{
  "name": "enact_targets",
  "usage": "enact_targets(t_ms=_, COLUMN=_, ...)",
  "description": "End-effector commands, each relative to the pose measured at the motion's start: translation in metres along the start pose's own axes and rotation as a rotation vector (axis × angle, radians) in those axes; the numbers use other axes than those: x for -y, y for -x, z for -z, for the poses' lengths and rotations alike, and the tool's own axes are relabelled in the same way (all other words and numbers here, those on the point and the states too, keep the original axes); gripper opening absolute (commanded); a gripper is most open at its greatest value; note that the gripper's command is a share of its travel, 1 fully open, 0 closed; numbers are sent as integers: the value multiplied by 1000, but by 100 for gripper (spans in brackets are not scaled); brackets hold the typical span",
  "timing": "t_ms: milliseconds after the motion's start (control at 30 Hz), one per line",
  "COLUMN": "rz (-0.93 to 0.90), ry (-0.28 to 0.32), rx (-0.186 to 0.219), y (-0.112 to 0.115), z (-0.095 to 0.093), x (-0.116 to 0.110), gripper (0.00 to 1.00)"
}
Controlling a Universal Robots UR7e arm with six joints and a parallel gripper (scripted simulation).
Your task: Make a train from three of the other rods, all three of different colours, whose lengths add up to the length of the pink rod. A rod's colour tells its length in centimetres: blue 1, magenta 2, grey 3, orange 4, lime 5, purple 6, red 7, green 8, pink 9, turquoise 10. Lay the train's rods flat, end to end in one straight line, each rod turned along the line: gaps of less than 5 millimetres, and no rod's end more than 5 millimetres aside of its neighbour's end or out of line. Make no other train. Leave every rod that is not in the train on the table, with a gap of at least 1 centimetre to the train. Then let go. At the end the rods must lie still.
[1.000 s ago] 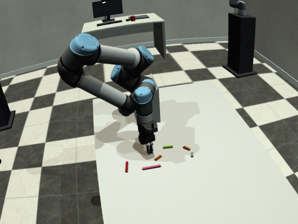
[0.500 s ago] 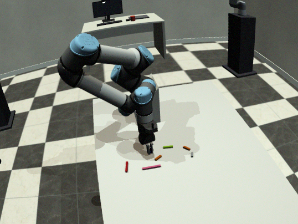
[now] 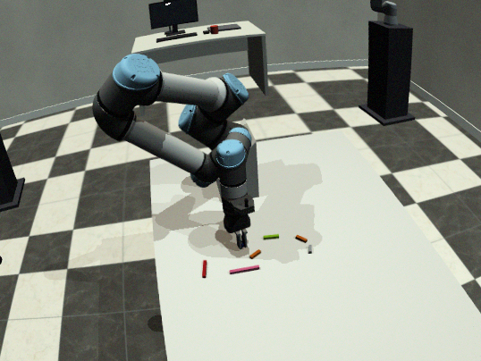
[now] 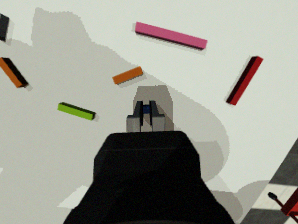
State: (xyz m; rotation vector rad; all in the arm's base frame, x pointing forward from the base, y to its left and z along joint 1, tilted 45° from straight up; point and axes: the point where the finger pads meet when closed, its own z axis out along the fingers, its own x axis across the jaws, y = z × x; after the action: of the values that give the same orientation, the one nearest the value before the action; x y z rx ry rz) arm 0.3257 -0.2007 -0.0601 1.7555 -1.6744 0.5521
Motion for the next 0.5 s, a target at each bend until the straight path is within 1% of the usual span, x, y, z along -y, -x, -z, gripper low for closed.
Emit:
enact_targets(t_ms=0, rz=0, ry=-1, rx=0, y=0, z=0, x=0, gripper=24)
enact_targets(t_ms=467, rz=0, ry=-1, rx=0, y=0, z=-8, x=0, gripper=24)
